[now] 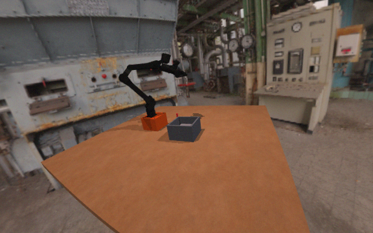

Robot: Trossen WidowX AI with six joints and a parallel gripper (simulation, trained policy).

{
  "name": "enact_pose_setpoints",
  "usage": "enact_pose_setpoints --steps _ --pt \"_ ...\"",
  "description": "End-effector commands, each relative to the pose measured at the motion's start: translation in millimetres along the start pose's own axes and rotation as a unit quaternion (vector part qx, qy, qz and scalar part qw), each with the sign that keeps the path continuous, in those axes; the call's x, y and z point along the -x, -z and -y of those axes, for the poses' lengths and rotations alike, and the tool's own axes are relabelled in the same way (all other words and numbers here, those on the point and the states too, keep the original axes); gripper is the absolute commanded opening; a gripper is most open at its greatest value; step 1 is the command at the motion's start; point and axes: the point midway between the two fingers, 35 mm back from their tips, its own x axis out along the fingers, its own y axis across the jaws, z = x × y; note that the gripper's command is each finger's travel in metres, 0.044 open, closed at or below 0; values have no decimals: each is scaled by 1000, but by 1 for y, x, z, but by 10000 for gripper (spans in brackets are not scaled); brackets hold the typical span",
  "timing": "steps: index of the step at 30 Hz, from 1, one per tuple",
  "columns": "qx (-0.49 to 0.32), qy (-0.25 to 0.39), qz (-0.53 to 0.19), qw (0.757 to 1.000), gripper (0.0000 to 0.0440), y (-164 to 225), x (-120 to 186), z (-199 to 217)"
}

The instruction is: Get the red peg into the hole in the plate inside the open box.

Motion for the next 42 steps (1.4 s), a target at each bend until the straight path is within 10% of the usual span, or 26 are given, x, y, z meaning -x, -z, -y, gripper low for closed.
enact_pose_setpoints --steps 1,19,42 --pt "-30 24 -28 999 334 10 -9 13" --pt "-207 202 -209 934 361 104 -34 85" --pt "-378 432 -353 739 373 212 -10 129"
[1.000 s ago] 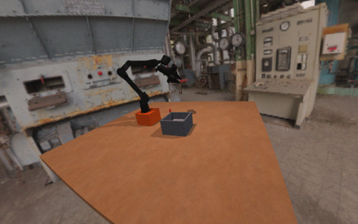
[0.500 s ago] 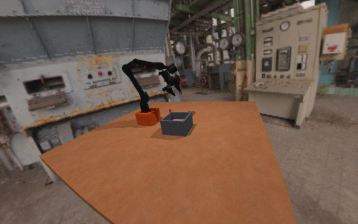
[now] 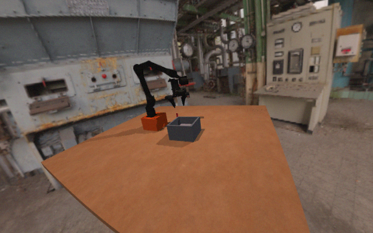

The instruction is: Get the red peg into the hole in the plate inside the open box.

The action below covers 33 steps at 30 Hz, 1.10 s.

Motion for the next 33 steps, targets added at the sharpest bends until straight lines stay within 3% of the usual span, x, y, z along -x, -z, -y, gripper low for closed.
enact_pose_setpoints --steps 1,12,28,31,33 --pt "-24 27 -15 999 372 5 -10 8" --pt "-99 71 -36 992 365 15 -42 17" --pt "-156 54 -39 986 363 33 -92 15" --pt "-160 53 -41 985 348 37 -98 17" --pt "-163 54 -43 984 316 40 -102 18"
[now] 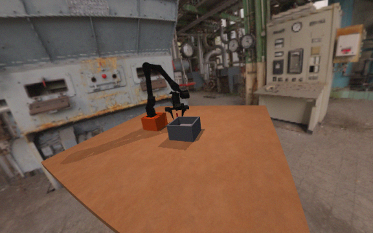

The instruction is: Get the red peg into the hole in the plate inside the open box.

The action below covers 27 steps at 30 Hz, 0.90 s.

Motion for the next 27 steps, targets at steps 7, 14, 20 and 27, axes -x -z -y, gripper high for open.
enact_pose_setpoints --steps 7,14,20,27 --pt "-17 17 -22 999 146 8 -14 9" --pt "-15 14 -33 999 8 6 -10 5" --pt "0 1 -9 1000 0 -4 2 5" --pt "20 -9 14 1000 0 -16 20 5"
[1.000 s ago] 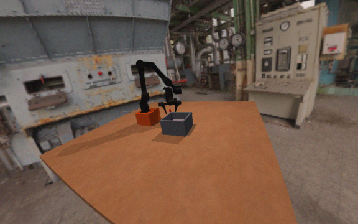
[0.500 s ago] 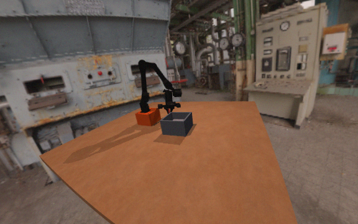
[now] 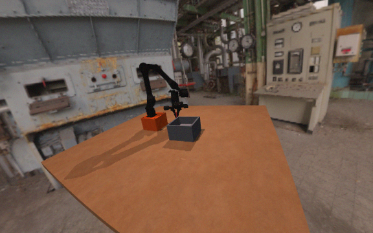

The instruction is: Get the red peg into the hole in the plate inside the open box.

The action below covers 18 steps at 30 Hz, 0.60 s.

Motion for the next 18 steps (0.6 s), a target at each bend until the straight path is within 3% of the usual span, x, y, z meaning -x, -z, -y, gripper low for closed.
enact_pose_setpoints --steps 1,18 --pt "7 -11 12 1000 0 -7 11 -4" --pt "35 -33 69 996 0 -57 67 -18"
